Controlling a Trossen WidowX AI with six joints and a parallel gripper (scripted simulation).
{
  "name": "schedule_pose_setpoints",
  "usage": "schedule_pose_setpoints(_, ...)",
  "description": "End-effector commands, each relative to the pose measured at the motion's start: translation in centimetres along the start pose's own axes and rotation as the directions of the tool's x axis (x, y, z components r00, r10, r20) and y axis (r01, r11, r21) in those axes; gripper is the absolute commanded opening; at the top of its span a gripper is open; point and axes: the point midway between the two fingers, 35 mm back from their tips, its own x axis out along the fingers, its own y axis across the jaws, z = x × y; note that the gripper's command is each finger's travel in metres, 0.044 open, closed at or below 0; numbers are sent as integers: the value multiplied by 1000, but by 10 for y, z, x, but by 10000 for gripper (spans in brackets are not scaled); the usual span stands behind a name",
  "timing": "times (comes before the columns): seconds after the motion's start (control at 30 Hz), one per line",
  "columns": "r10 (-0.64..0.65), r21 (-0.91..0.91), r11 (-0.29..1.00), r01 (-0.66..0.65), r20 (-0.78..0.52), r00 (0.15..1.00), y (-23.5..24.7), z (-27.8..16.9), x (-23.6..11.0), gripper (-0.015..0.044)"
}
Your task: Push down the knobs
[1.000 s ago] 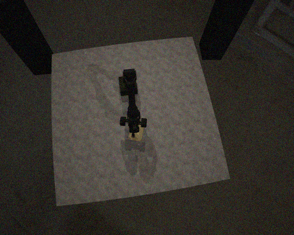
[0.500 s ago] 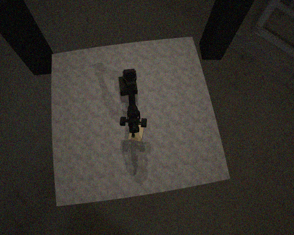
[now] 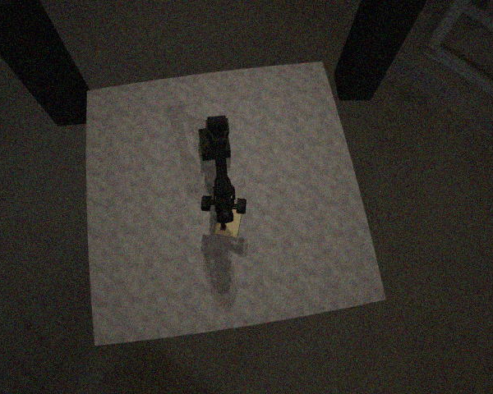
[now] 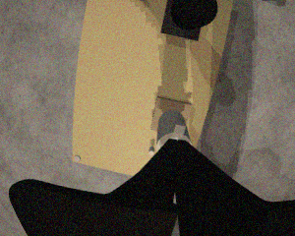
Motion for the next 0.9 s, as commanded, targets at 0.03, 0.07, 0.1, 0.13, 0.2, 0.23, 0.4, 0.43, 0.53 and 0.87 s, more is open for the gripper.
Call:
schedule_pose_setpoints(0.03,2,4,1000,-2,-8,1000,1,0,7,0)
schedule_pose_setpoints(0.07,2,4,1000,-2,-8,1000,1,0,7,0)
schedule_pose_setpoints(0.1,2,4,1000,-2,-8,1000,1,0,7,0)
schedule_pose_setpoints(0.13,2,4,1000,-2,-8,1000,1,0,7,0)
schedule_pose_setpoints(0.2,2,4,1000,-2,-8,1000,1,0,7,0)
schedule_pose_setpoints(0.23,2,4,1000,-2,-8,1000,1,0,8,0)
schedule_pose_setpoints(0.4,2,4,1000,-2,-8,1000,1,0,7,0)
schedule_pose_setpoints(0.43,2,4,1000,-2,-8,1000,1,0,6,0)
schedule_pose_setpoints(0.53,2,4,1000,-2,-8,1000,1,0,3,0)
schedule_pose_setpoints(0.87,2,4,1000,-2,-8,1000,1,1,-13,0)
